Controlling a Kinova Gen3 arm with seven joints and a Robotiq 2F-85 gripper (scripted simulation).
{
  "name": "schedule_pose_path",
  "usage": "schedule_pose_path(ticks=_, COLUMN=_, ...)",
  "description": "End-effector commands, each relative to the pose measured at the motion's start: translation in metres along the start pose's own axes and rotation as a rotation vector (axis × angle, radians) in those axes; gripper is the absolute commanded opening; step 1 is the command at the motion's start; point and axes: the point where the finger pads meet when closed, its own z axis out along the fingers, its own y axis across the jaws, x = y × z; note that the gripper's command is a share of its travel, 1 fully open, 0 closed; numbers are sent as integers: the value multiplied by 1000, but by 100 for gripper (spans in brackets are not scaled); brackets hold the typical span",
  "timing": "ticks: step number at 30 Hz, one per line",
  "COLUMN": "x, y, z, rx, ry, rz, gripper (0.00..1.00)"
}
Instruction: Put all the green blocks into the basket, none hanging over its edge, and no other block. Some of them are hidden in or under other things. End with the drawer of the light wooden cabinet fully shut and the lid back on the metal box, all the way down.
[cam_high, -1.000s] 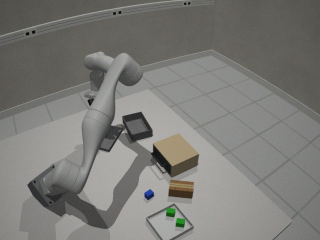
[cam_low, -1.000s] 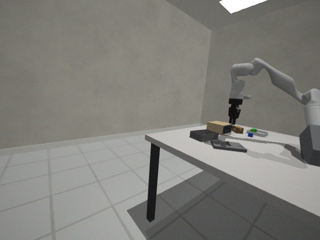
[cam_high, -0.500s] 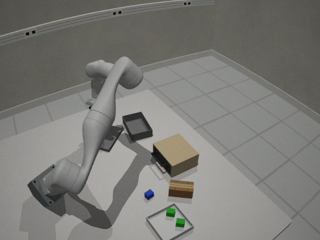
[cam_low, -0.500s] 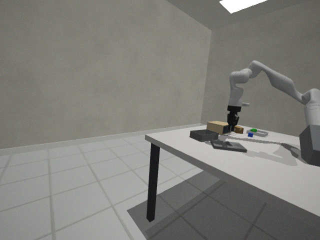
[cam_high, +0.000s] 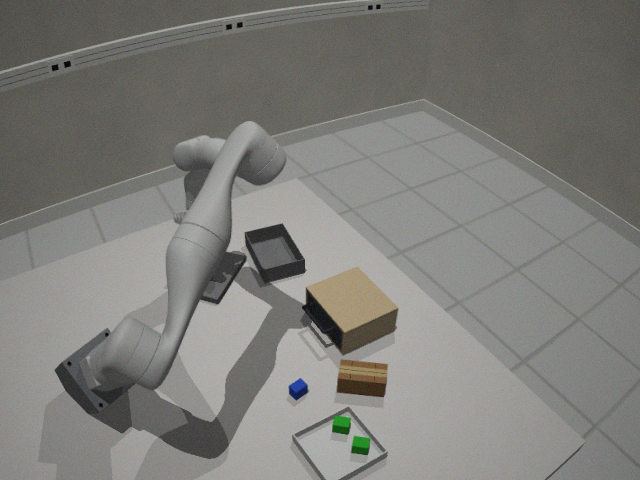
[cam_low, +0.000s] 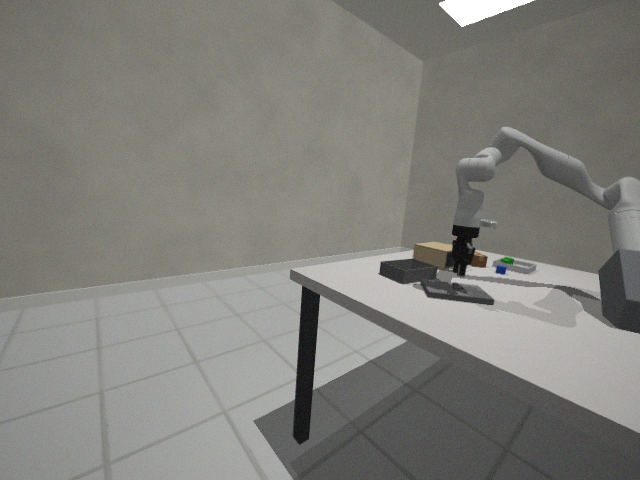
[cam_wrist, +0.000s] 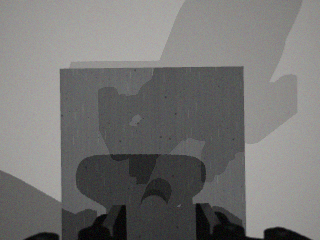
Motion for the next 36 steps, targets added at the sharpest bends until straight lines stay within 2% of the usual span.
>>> schedule_pose_path(ticks=1, x=-1, y=-1, z=10, rx=5, ry=-2, rz=3, gripper=48)
schedule_pose_path(ticks=8, x=-1, y=-1, z=17, rx=5, ry=-2, rz=3, gripper=48)
schedule_pose_path(ticks=36, x=-4, y=-6, z=15, rx=4, ry=-6, rz=0, gripper=48)
